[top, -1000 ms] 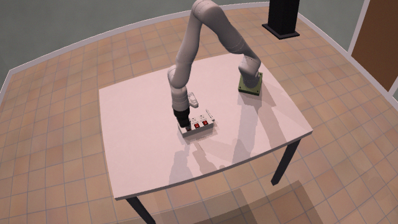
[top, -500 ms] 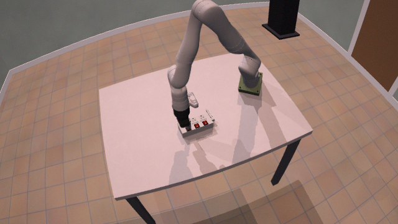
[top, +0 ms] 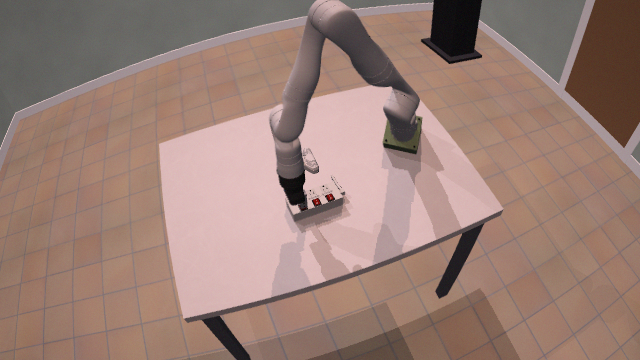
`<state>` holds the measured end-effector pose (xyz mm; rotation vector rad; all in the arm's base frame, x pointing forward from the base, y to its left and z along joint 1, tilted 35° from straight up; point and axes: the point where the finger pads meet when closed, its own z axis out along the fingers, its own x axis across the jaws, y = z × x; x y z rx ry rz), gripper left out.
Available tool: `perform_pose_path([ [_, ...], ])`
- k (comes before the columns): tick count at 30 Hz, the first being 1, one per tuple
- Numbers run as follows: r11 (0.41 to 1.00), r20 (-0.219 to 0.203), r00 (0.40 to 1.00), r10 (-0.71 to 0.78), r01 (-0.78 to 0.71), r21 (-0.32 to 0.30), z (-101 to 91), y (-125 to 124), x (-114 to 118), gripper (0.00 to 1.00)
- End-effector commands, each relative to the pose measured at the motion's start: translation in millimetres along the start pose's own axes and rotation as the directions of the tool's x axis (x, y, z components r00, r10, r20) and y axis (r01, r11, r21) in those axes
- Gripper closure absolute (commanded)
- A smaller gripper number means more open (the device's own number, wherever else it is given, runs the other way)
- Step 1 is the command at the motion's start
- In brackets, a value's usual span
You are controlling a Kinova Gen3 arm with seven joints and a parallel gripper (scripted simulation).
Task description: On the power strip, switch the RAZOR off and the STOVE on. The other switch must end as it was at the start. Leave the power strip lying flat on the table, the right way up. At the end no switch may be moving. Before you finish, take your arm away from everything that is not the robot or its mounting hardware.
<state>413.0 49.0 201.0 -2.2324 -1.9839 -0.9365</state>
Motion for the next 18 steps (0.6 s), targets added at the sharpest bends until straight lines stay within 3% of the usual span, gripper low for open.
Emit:
perform_pose_path([
  [1,1.0,0.004,1.0,-0.003,0.003,-0.003,-0.4,1.8,-3.6,1.0],
  [18,1.0,0.005,1.0,-0.003,0.003,-0.008,2.1,3.1,-3.9,1.0],
])
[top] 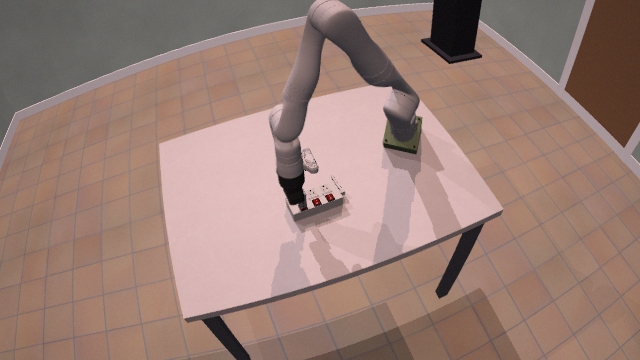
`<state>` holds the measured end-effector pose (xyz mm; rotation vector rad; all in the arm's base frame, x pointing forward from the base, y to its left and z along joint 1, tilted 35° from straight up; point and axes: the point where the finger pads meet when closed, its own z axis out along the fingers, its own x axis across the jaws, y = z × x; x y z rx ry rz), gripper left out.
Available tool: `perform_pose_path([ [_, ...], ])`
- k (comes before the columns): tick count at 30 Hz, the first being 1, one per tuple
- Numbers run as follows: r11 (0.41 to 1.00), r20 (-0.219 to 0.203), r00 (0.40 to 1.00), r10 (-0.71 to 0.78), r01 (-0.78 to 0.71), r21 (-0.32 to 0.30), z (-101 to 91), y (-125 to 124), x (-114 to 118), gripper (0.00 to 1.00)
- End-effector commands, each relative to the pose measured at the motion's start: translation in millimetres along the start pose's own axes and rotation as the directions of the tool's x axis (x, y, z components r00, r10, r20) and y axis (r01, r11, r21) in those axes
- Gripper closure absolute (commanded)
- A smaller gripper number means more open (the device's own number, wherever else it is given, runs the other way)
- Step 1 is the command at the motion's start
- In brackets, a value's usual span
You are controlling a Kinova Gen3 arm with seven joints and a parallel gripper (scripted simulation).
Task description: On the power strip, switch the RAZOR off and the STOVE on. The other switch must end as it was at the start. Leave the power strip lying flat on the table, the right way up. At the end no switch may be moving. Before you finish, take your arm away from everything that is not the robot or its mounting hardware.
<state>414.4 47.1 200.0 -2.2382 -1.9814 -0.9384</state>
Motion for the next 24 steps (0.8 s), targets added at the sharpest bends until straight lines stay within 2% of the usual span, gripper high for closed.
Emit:
perform_pose_path([
  [1,1.0,0.002,1.0,-0.005,0.005,-0.005,2.0,1.9,-1.9,1.0],
  [24,1.0,0.002,1.0,-0.005,0.005,0.0,8.2,-0.3,-1.9,1.0],
])
